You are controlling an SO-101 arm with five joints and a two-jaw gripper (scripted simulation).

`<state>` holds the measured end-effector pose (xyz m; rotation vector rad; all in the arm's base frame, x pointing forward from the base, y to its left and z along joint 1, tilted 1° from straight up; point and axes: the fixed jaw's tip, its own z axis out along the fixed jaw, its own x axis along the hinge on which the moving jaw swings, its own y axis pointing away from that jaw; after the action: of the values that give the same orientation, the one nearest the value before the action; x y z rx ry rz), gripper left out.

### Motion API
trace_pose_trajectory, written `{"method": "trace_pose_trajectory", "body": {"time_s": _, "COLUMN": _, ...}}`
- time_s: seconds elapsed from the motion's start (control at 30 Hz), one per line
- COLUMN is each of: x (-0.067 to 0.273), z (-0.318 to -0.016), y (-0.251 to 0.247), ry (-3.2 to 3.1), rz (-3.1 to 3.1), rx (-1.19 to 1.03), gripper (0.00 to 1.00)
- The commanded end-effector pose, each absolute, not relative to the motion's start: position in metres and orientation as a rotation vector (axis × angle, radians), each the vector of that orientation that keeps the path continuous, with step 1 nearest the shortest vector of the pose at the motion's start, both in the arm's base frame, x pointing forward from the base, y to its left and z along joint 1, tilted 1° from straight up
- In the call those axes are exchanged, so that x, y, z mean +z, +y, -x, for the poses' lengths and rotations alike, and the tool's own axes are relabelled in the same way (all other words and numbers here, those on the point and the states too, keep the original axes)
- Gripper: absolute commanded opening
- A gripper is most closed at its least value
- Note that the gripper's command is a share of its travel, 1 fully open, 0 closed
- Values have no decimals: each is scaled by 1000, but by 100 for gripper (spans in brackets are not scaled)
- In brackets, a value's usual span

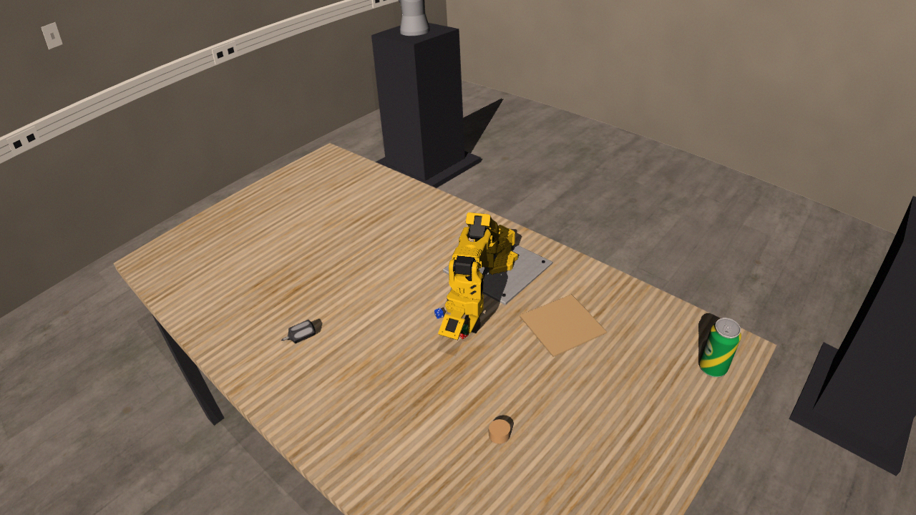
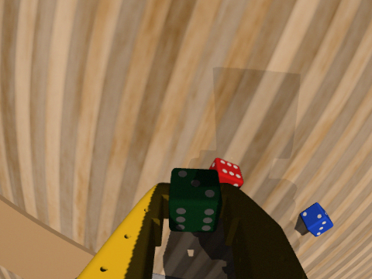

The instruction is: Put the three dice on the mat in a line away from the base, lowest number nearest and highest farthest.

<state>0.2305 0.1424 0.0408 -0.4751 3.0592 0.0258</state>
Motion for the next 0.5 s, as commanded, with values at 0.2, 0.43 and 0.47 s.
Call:
{"method": "trace_pose_trajectory", "body": {"time_s": 0.2, "x": 37, "z": -206, "y": 178, "ry": 3019, "rz": 723, "rx": 28, "gripper": 0}}
{"method": "trace_pose_trajectory", "body": {"time_s": 0.43, "x": 37, "z": -183, "y": 205, "ry": 2955, "rz": 915, "rx": 42, "gripper": 0}}
{"method": "trace_pose_trajectory", "body": {"time_s": 0.47, "x": 37, "z": -179, "y": 210, "ry": 2943, "rz": 949, "rx": 44, "gripper": 0}}
